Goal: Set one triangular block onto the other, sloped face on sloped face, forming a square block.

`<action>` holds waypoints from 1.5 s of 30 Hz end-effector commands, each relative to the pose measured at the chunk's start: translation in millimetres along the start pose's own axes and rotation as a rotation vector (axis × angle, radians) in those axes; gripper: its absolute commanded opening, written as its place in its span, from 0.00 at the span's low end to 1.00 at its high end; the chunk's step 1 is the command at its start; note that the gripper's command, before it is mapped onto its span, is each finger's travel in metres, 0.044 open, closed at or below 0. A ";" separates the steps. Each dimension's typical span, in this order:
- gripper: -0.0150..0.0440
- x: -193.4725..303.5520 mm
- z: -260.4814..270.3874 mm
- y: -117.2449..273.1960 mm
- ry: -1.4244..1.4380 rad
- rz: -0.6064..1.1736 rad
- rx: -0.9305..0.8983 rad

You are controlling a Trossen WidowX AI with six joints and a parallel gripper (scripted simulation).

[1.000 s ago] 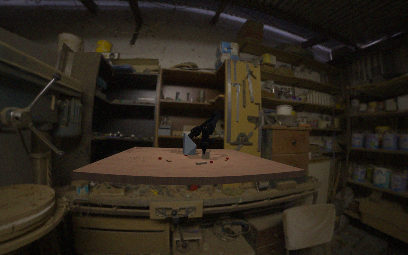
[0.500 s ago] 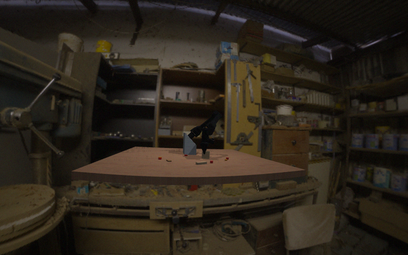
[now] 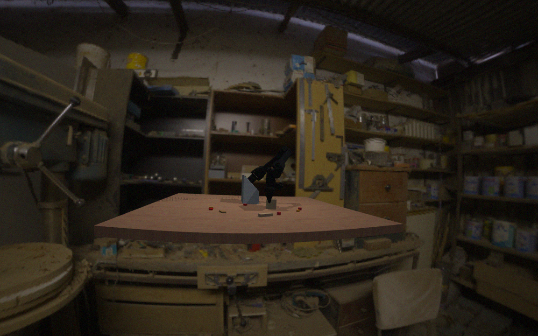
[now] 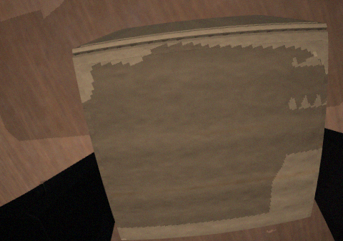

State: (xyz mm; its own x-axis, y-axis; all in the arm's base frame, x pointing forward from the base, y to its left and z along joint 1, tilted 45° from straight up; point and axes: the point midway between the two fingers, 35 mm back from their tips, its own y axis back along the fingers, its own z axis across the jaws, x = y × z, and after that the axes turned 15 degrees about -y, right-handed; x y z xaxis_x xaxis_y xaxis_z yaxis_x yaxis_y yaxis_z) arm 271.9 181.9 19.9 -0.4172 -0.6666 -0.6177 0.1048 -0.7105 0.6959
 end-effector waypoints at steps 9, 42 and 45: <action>0.88 0.0 0.0 0.0 0.000 0.000 0.000; 1.00 0.5 -4.0 105.1 -0.011 -0.005 0.011; 1.00 0.5 -4.0 105.1 -0.011 -0.005 0.011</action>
State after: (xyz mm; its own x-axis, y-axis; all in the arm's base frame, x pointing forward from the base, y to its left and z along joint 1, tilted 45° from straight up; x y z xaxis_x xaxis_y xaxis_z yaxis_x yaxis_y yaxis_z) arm 287.3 105.6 92.5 -0.4209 -0.6609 -0.6213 0.0889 -0.7117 0.6968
